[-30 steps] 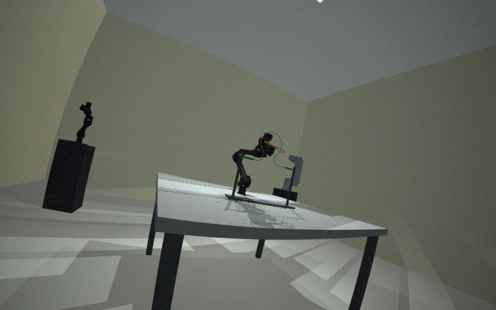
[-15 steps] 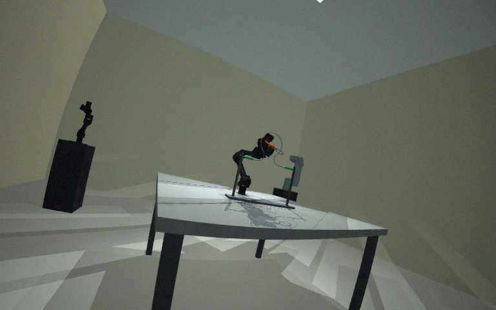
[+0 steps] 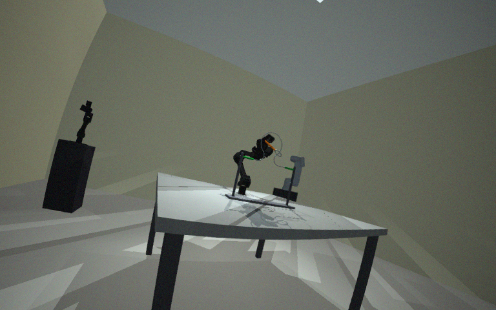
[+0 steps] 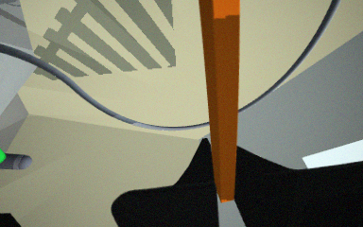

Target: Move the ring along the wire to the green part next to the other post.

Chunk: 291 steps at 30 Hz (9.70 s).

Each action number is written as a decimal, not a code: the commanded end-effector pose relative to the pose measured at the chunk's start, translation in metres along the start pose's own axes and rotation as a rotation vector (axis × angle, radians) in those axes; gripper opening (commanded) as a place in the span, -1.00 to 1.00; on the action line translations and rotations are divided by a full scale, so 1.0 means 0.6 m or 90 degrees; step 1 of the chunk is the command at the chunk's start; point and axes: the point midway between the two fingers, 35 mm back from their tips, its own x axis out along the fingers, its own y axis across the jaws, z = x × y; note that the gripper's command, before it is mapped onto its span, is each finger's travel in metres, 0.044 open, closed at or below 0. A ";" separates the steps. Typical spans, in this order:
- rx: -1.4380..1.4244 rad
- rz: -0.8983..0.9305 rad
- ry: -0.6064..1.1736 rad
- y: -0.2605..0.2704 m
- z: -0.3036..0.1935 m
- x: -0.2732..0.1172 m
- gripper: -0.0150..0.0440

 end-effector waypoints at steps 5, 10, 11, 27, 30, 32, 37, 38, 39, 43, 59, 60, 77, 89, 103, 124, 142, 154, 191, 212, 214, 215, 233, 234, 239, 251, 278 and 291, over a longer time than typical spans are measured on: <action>-0.021 -0.011 -0.004 0.011 0.002 -0.001 -1.00; -0.012 -0.005 -0.002 0.022 0.000 -0.002 -1.00; -0.008 -0.002 -0.002 0.026 0.000 -0.002 -1.00; 0.096 0.076 0.066 0.087 -0.001 -0.029 -1.00; 0.129 0.100 0.071 0.104 0.002 -0.033 -1.00; 0.152 0.117 0.074 0.115 0.005 -0.036 -1.00; 0.199 0.152 0.079 0.137 0.011 -0.043 -1.00; 0.209 0.159 0.081 0.141 0.012 -0.044 -1.00; 0.219 0.167 0.082 0.146 0.014 -0.046 -1.00; 0.261 0.198 0.087 0.164 0.021 -0.053 -1.00; 0.455 0.342 0.108 0.235 0.072 -0.096 -1.00; 0.468 0.352 0.110 0.238 0.076 -0.099 -1.00; 0.654 0.446 0.079 0.284 0.141 -0.127 -1.00; 0.798 0.544 0.094 0.295 0.199 -0.168 -1.00; 0.971 0.660 0.113 0.283 0.273 -0.216 -1.00; 1.139 0.770 0.131 0.235 0.348 -0.261 -1.00; 1.163 0.782 0.132 0.211 0.375 -0.277 -1.00; 1.165 0.779 0.130 0.198 0.389 -0.285 -1.00; 1.169 0.765 0.126 0.160 0.431 -0.309 -1.00; 1.169 0.764 0.125 0.184 0.447 -0.323 -1.00; 1.169 0.764 0.125 0.184 0.447 -0.323 -1.00; 1.169 0.764 0.125 0.184 0.447 -0.323 -1.00; 1.170 0.765 0.124 0.181 0.447 -0.322 -0.91; 1.170 0.765 0.124 0.181 0.447 -0.322 -0.82; 1.170 0.765 0.124 0.181 0.447 -0.322 -0.38; 1.167 0.769 0.128 0.159 0.423 -0.346 0.05; 1.167 0.767 0.127 0.138 0.393 -0.367 0.05; 1.167 0.767 0.123 0.092 0.338 -0.408 0.85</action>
